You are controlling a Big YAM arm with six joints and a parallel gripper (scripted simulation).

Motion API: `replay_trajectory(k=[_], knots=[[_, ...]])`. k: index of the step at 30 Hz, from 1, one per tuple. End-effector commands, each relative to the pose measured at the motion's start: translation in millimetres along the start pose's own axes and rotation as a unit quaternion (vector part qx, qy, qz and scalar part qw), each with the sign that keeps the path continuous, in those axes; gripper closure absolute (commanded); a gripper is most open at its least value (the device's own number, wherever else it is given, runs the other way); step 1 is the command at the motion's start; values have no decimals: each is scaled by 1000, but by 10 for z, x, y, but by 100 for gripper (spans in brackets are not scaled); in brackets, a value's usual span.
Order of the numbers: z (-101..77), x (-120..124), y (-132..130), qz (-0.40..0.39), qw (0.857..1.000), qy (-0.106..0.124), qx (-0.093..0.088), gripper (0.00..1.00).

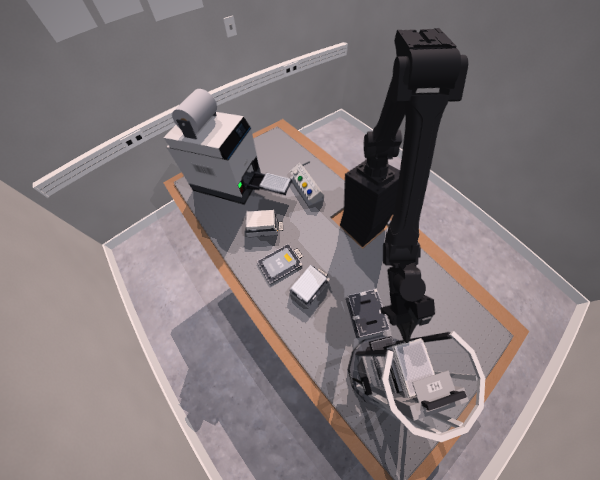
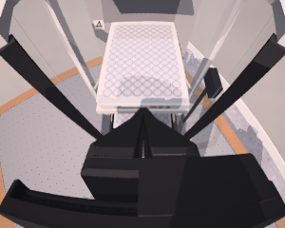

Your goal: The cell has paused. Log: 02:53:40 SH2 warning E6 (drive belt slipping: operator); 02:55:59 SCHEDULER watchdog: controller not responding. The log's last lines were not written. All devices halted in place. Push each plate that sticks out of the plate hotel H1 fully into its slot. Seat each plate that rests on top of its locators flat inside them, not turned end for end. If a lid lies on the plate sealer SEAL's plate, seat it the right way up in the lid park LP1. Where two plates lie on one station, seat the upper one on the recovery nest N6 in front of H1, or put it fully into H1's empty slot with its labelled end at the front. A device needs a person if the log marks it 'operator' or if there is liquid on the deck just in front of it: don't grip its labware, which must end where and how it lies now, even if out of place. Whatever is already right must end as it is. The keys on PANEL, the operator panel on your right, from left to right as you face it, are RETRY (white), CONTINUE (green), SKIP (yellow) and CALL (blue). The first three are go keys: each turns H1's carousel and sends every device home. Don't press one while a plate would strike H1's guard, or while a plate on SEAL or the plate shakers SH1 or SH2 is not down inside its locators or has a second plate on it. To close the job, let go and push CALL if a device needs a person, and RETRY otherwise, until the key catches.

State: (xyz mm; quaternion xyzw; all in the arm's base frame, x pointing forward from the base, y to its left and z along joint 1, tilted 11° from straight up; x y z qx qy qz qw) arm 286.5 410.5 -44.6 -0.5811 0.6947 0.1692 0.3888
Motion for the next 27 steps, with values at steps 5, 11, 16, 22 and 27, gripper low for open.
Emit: replay_trajectory(k=[5,11,16,22,27], knots=[[22,-201,-23,-9,999,-30,6,100],[-110,-117,-68,-7,1000,-26,10,100],[-183,-61,-84,-5,1000,-26,12,100],[-268,-8,-73,-6,1000,-25,12,100],[-310,18,-65,-6,1000,-25,12,100]])
Point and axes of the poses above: the point where the finger pads meet when closed, its own z axis out along the fingers, its own y axis across the jaws, x = y × z, the point moved 8 cm from there along -z, back along the fingers, and after that the axes turned 10 degrees about -z, right-handed, at the moved point
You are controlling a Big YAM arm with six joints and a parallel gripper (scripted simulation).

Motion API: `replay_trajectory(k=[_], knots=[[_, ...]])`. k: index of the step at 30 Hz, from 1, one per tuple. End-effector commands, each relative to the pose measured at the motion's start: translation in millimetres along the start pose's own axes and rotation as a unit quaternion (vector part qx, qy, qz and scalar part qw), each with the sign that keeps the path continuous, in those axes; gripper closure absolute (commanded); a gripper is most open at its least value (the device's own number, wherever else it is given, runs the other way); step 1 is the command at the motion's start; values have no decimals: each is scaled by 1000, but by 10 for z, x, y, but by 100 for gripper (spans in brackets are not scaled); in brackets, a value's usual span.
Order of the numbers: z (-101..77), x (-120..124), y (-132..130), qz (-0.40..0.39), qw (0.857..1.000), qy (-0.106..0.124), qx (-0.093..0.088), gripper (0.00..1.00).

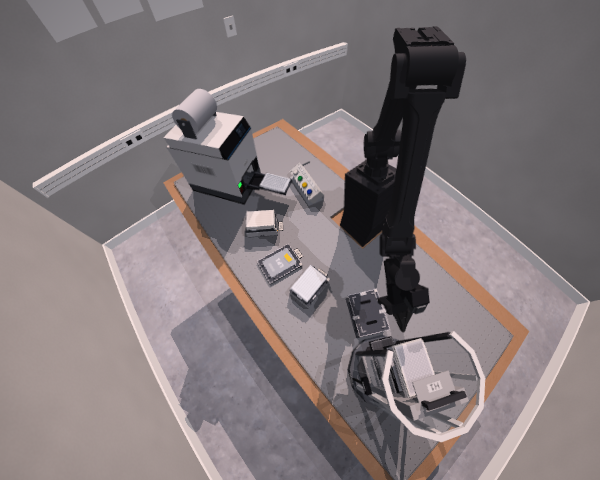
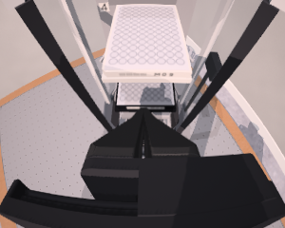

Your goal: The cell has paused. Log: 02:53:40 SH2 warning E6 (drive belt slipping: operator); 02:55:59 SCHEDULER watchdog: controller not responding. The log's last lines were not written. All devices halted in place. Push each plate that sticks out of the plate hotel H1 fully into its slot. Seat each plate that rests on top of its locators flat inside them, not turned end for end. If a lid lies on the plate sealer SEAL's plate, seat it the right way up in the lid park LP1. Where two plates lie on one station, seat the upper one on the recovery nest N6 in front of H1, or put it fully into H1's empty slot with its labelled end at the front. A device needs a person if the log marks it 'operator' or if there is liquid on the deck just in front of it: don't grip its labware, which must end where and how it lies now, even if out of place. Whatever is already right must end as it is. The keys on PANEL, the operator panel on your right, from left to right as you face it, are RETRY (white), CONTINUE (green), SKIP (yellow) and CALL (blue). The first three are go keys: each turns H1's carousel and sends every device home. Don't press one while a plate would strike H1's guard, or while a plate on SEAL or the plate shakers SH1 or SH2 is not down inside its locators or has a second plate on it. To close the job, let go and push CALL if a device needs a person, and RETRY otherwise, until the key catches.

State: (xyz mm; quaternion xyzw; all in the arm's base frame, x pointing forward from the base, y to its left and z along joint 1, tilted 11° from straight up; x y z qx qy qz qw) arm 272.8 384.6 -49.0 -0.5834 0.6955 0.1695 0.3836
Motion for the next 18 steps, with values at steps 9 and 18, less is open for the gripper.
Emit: replay_trajectory(k=[9,18], knots=[[-241,-108,-118,-6,999,-29,16,100],[-340,-44,-104,-6,999,-29,16,100]])
Point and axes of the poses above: the point where the finger pads meet when closed, its own z axis out along the fingers, its own y axis across the jaws, x = y × z, the point moved 8 cm from there along -z, back along the fingers, and after that the axes turned 10 degrees about -z, right-handed, at the moved point
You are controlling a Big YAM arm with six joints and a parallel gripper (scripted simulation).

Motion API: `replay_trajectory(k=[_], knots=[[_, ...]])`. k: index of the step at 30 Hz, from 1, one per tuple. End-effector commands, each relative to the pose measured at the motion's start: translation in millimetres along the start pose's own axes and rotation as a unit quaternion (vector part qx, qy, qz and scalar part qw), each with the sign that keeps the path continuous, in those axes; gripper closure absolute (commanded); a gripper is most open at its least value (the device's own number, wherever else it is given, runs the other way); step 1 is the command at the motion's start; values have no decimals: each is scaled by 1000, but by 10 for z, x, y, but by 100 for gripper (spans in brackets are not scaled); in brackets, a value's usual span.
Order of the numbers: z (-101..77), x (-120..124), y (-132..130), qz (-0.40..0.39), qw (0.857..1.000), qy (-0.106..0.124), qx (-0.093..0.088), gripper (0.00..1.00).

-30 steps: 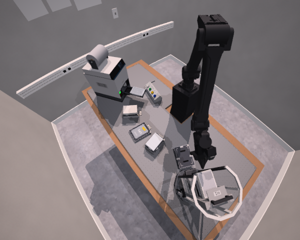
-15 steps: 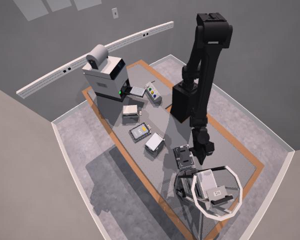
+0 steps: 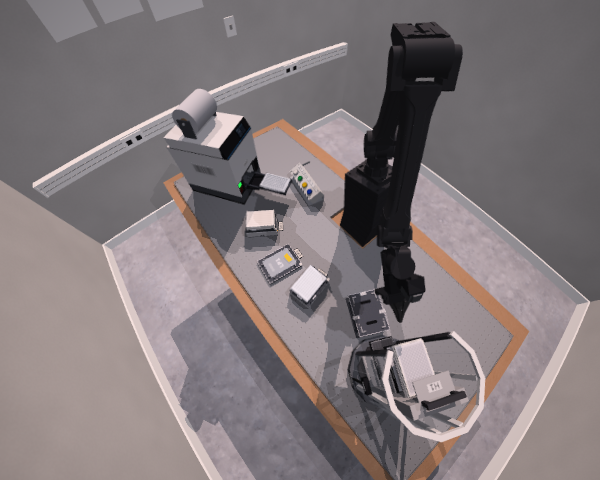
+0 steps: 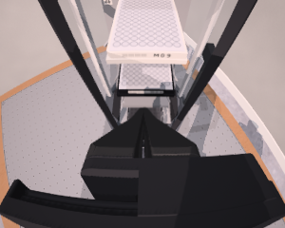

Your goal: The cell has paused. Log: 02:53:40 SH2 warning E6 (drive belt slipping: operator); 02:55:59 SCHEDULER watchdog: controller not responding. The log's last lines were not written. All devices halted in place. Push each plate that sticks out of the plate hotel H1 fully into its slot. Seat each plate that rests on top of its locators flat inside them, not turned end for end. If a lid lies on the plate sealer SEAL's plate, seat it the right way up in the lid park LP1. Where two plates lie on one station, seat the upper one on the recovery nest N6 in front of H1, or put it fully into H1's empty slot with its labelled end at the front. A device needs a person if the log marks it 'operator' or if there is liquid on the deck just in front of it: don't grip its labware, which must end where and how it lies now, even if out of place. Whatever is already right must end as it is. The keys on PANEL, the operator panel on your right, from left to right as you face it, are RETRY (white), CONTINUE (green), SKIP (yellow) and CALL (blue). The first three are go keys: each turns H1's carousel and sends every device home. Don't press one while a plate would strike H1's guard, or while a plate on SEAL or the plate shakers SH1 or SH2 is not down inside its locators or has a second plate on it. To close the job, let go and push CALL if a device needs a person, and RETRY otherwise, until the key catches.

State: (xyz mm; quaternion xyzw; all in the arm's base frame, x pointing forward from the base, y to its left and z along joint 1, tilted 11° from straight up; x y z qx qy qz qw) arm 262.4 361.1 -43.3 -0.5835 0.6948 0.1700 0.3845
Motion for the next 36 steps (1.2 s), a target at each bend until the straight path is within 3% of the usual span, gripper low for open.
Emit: replay_trajectory(k=[1,36], knots=[[-120,-157,-127,-5,999,-27,16,100],[-556,123,-67,-6,1000,-26,16,100]])
Point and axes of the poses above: the point where the finger pads meet when closed, its own z axis out along the fingers, its own y axis across the jaws, x = y × z, the point moved 8 cm from there along -z, back along the fingers, and after that the axes turned 10 degrees about -z, right-handed, at the moved point
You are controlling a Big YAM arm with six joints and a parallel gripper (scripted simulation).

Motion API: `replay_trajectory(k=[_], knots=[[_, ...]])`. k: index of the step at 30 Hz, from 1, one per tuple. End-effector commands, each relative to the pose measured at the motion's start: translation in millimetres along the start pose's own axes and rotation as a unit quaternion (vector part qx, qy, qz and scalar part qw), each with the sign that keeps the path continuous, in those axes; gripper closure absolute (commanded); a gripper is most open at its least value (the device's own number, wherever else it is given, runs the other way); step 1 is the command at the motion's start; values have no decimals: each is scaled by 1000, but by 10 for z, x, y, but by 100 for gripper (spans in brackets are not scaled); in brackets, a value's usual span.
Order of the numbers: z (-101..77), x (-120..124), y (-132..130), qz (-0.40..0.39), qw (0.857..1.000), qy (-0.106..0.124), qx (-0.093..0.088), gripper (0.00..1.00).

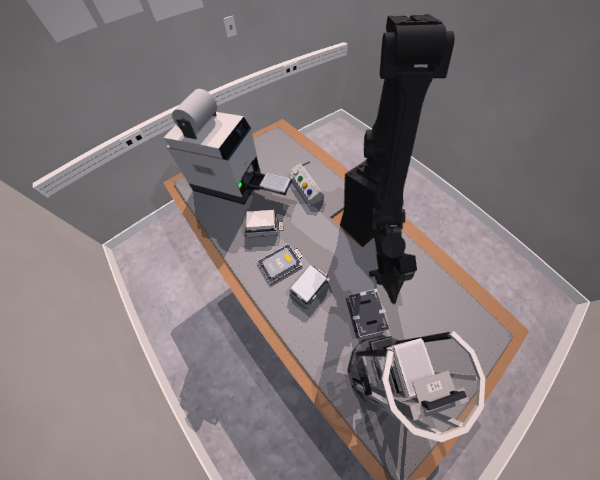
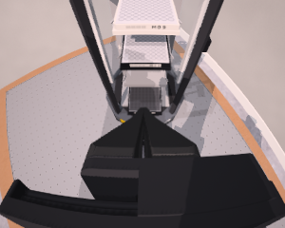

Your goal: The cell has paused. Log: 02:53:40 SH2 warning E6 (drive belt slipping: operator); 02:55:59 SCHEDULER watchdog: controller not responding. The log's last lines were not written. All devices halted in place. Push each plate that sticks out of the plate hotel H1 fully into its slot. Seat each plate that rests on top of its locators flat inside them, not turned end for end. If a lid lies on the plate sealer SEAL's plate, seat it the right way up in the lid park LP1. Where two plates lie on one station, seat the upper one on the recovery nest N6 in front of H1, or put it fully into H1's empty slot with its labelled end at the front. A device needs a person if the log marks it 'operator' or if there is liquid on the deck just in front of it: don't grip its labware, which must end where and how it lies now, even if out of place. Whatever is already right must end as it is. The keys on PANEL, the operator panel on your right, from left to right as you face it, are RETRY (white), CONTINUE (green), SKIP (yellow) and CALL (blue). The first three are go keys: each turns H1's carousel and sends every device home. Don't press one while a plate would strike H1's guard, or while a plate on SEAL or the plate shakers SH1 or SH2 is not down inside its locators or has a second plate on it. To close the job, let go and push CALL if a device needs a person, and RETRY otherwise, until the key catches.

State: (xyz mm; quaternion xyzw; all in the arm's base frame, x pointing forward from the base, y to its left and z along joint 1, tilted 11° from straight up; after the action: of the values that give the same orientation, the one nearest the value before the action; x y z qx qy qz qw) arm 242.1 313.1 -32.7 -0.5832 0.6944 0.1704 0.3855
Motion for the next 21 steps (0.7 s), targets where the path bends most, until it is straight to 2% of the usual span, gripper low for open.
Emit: replay_trajectory(k=[1,14,21], knots=[[-105,-121,-108,-6,1000,-24,15,100],[-252,-28,-88,-6,1000,-24,15,100],[-205,-85,-104,-6,1000,-26,15,100]])
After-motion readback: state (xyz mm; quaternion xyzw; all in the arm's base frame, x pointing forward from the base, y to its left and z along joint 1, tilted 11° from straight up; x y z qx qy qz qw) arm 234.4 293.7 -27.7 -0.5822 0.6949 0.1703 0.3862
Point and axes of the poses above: the point where the finger pads meet when closed, its own z axis out along the fingers, its own y axis across the jaws, x = y × z, the point moved 8 cm from there along -z, back along the fingers, and after that the axes turned 10 degrees about -z, right-handed, at the moved point
